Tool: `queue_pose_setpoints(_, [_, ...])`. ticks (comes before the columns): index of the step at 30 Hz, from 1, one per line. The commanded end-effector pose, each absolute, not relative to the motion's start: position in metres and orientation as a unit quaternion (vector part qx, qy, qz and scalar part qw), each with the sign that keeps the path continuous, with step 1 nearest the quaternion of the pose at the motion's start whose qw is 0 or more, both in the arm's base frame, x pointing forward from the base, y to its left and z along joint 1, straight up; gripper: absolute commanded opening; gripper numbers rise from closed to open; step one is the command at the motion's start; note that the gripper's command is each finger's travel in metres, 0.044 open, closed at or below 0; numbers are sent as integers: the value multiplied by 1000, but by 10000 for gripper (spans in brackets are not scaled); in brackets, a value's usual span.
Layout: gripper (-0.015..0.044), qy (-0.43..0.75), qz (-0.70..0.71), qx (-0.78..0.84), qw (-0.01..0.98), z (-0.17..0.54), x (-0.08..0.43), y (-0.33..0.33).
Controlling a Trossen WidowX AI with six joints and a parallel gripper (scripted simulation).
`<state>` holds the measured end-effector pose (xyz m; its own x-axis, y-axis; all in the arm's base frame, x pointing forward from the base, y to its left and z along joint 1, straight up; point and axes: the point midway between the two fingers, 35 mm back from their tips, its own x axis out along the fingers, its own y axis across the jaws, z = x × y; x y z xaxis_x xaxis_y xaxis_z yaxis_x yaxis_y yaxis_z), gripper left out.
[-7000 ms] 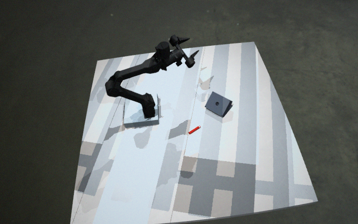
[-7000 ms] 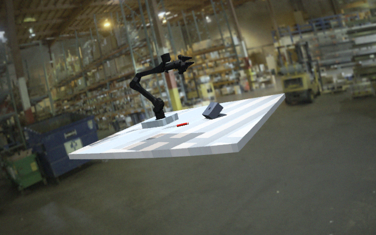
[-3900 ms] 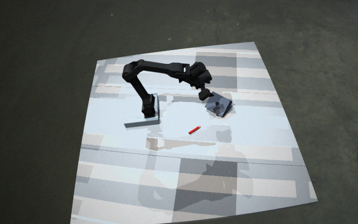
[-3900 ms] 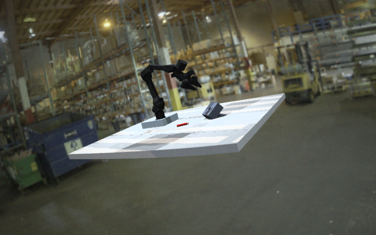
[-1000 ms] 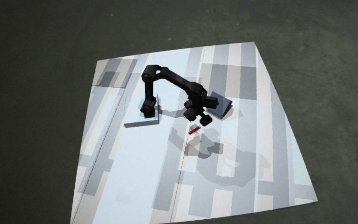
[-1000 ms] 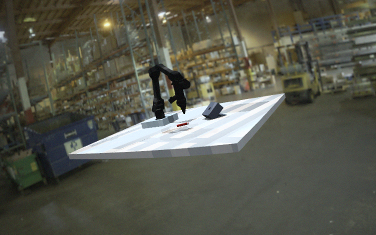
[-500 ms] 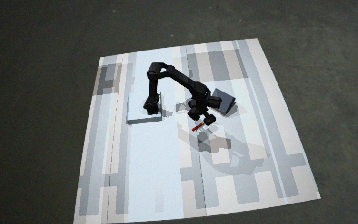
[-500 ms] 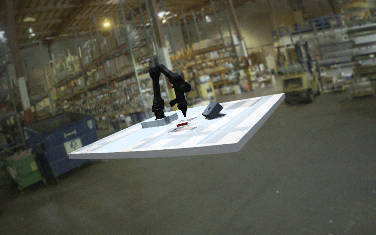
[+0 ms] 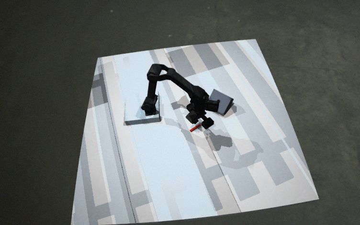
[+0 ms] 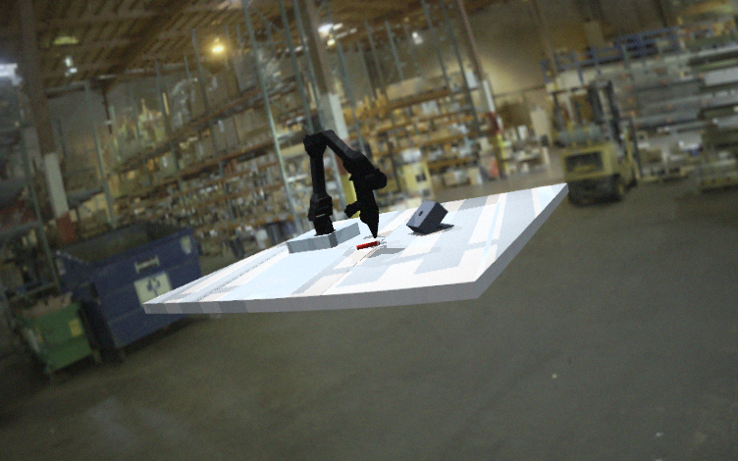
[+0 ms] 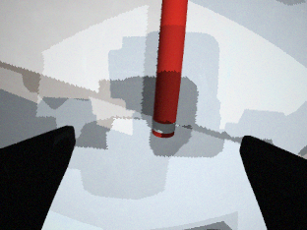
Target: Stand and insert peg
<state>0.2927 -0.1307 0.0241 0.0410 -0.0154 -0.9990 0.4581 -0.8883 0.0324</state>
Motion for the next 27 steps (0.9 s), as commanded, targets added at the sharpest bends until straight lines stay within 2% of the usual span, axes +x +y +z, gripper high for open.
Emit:
queue_pose_setpoints(1, [440, 158, -679, 696, 173, 15, 290, -130])
queue_pose_setpoints(14, [440, 158, -679, 696, 173, -3, 289, -130])
queue_pose_setpoints(27, [110, 158, -679, 696, 173, -3, 289, -130])
